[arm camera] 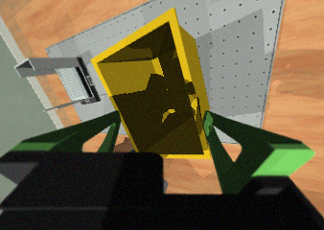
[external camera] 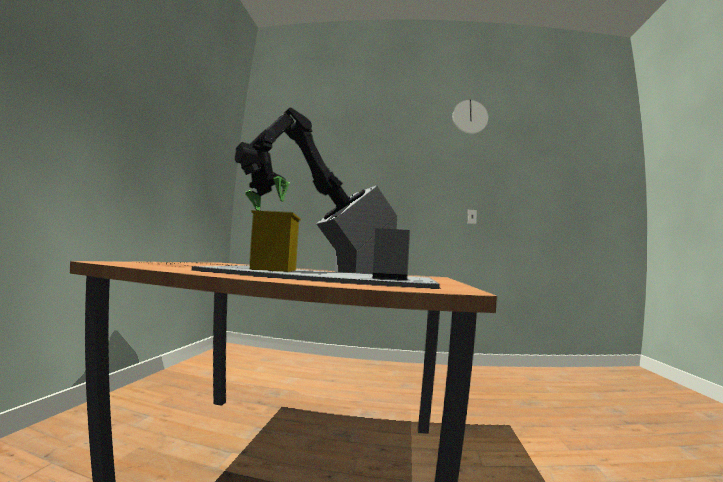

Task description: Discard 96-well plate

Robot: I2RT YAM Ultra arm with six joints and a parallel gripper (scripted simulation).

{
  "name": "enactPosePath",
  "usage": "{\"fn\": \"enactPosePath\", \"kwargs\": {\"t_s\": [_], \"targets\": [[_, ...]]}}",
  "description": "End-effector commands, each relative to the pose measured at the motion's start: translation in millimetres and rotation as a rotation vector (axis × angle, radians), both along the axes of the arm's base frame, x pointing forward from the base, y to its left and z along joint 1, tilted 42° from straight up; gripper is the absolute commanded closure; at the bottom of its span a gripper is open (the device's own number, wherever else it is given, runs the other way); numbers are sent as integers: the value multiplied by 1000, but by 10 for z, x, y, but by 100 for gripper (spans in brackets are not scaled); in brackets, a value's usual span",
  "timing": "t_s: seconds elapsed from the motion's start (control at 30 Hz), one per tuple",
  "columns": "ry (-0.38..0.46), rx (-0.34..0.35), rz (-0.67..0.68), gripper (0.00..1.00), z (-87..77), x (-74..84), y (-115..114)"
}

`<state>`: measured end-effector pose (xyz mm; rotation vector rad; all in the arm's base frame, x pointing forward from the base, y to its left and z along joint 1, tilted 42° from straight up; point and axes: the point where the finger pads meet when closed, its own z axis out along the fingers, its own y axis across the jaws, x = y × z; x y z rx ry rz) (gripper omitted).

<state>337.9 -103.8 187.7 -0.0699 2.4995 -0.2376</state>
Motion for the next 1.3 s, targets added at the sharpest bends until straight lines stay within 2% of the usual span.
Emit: {"fn": "enactPosePath", "kwargs": {"t_s": [0.0,0.03,0.17,0.2,0.23,0.27,0.33,0.37,0.4,0.43,0.47,0.5,0.53,0.57,0.6,0.63,0.67,0.73,0.77,0.8,0.87,0.9,0.93,0.97,1.03,1.07,1.1,1.13,1.2,1.23,1.27], "targets": [[11,43,-2,0,120,-89,150],[54,48,-8,0,-67,-196,194],[55,45,-10,0,-95,-242,242],[54,65,-2,0,12,-185,274],[104,87,-3,0,-71,-206,306],[94,88,-2,0,-31,-250,343],[121,84,-10,0,-172,-410,410],[121,84,-10,0,-180,-425,426],[107,98,-3,0,-33,-380,457],[165,120,-4,0,-128,-399,490],[145,118,-3,0,-64,-452,524],[188,121,-8,0,-234,-571,559],[189,116,-11,0,-249,-609,580],[189,116,-11,0,-256,-624,592],[182,128,-7,0,-132,-589,621],[243,149,-7,0,-223,-600,654],[214,146,-6,0,-142,-658,682],[214,146,-6,0,-142,-658,682],[258,145,-13,0,-303,-783,708],[258,142,-14,0,-317,-822,730],[294,168,-11,0,-230,-813,790],[285,165,-12,0,-205,-863,810],[328,164,-18,0,-358,-991,833],[329,162,-19,0,-369,-1033,852],[345,169,-20,0,-332,-1072,892],[379,180,-21,0,-317,-1053,916],[357,177,-21,0,-267,-1108,932],[400,175,-26,0,-410,-1240,951],[400,176,-26,0,-422,-1294,977],[390,180,-26,0,-297,-1254,994],[390,180,-26,0,-297,-1254,994]]}}
